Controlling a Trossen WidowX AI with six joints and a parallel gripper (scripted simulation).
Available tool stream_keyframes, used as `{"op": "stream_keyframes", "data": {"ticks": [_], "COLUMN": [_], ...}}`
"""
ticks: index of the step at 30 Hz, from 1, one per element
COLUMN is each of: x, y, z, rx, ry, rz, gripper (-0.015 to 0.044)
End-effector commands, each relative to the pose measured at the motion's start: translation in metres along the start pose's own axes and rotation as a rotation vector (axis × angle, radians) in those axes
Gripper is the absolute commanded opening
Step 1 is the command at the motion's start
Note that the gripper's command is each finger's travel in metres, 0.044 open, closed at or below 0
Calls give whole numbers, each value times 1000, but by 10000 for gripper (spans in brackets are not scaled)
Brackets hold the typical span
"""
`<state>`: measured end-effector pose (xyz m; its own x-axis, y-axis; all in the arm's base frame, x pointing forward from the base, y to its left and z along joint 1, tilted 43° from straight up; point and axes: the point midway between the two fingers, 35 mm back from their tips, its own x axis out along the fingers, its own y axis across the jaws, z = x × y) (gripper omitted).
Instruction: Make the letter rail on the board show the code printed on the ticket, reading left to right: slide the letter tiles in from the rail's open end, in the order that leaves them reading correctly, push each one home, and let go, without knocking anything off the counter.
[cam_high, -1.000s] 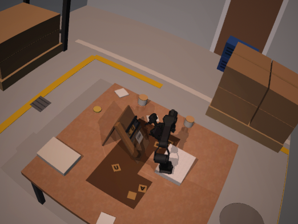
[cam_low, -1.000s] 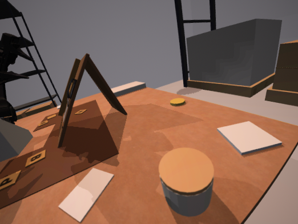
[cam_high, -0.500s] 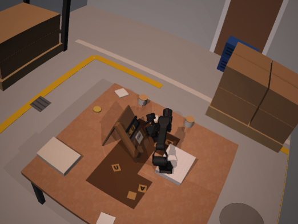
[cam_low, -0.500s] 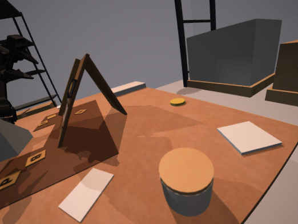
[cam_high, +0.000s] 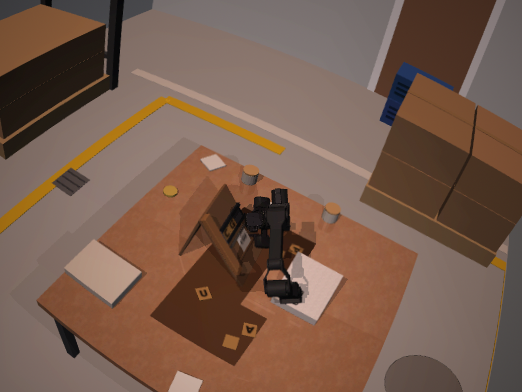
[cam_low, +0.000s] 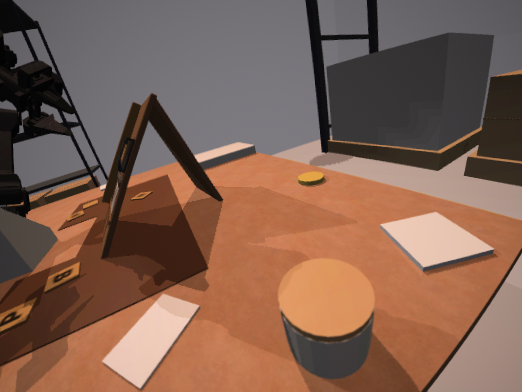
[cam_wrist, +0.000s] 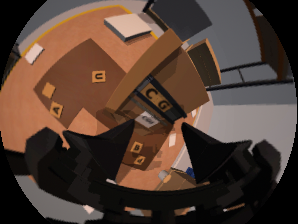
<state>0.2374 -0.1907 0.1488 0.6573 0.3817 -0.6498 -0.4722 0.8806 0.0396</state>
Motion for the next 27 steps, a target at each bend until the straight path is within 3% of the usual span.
{"op": "stream_keyframes", "data": {"ticks": [1, 15, 27], "x": [2, 16, 31], "y": [-2, -9, 0], "z": [6, 37, 93], "rx": [83, 469, 789], "ry": [30, 85, 19], "rz": [-24, -139, -215], "gripper": [340, 340, 340]}}
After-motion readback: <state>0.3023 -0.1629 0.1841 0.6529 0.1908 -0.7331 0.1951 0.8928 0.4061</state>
